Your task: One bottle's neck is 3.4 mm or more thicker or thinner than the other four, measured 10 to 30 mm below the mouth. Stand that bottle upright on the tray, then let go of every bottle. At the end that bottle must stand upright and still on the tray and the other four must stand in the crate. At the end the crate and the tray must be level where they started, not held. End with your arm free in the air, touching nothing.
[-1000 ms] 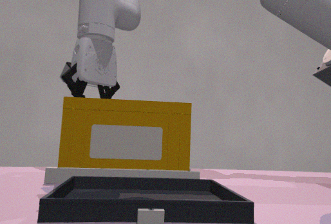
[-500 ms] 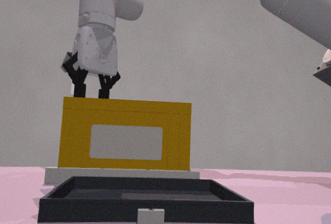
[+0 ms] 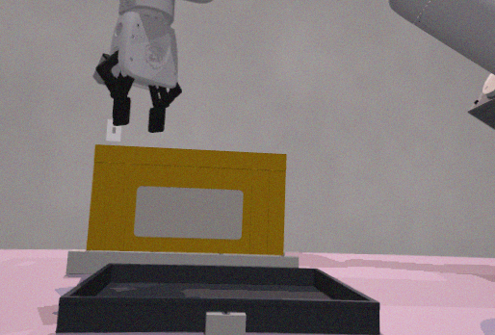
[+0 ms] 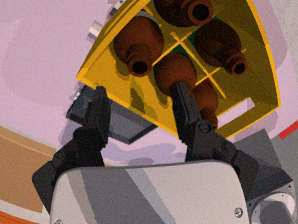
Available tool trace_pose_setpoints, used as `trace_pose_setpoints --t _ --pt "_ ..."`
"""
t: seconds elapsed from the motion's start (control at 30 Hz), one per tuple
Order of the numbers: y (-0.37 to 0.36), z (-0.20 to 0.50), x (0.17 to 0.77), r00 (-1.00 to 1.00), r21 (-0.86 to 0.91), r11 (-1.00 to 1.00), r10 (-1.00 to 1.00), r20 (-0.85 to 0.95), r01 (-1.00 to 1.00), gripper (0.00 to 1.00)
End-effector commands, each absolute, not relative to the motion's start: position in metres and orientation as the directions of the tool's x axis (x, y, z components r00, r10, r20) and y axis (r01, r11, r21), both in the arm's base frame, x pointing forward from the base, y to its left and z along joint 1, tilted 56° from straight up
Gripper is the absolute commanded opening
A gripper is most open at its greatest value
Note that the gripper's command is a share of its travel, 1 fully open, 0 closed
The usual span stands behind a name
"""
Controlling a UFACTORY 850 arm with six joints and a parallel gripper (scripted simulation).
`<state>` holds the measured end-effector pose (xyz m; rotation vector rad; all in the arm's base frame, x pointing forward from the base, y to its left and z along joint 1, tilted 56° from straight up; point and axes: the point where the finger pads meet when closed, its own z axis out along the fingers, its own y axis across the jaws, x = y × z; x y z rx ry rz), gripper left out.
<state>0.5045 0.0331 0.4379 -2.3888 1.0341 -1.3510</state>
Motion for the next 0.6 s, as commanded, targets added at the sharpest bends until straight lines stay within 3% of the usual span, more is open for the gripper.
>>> trace_pose_setpoints --t 0.0,0.43,0.47,0.57 --pt "0.0347 0.4444 0.4964 0.335 -0.487 -0.732 -0.664 0.669 -0.477 0.65" --pt "0.0359 0.4487 0.4901 0.336 -0.487 -0.732 -0.664 0.669 -0.477 0.65" --pt "0.0359 0.4487 0.4901 0.336 -0.487 -0.732 -0.664 0.669 -0.477 0.00" --pt "0.0359 0.4487 0.4901 0.336 -0.487 -0.732 -0.664 0.669 -0.477 0.00"
